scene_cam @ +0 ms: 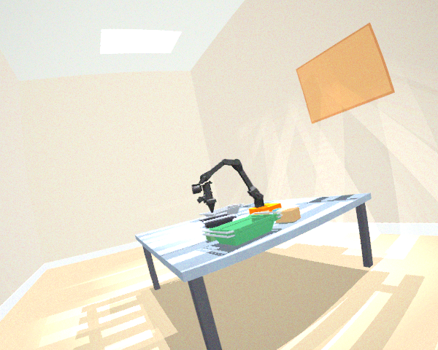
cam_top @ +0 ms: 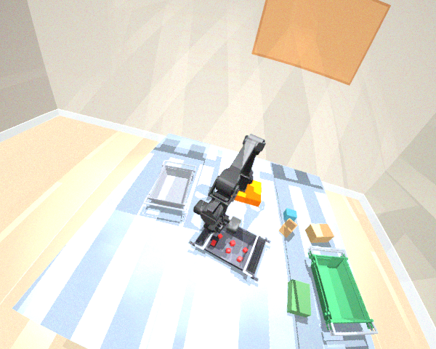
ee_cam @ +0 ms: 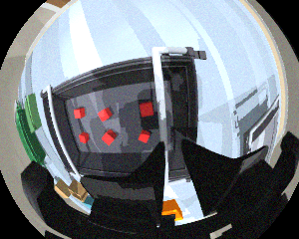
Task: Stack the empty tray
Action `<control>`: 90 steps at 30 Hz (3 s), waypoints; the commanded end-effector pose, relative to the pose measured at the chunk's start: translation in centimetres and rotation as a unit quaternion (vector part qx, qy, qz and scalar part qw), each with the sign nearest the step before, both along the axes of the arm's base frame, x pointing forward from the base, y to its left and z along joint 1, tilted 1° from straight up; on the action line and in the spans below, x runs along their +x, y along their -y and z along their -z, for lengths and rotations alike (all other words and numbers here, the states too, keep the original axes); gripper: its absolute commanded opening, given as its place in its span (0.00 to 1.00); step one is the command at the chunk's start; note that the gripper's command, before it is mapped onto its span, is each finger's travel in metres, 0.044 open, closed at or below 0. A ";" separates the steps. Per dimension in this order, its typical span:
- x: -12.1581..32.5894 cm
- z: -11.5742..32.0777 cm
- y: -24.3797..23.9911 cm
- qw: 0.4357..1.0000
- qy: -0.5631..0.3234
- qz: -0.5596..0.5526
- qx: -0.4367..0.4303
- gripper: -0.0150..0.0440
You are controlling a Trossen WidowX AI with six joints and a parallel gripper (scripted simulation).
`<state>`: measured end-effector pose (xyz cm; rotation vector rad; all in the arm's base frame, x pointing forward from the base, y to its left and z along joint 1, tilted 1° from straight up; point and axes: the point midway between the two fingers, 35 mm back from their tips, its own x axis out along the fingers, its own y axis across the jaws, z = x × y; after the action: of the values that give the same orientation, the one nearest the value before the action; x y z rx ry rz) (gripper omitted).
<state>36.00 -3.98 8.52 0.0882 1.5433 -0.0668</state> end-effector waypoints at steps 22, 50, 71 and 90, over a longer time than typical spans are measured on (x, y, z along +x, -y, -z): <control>0.0 -0.3 0.0 1.000 0.002 0.001 0.000 0.40; 0.0 -0.4 0.1 1.000 0.002 0.001 0.000 0.40; 0.0 -0.4 0.1 1.000 0.002 0.001 0.000 0.25; 0.0 -0.4 0.1 1.000 0.002 0.001 0.000 0.25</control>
<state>36.01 -4.03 8.87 0.0891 1.5401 -0.0680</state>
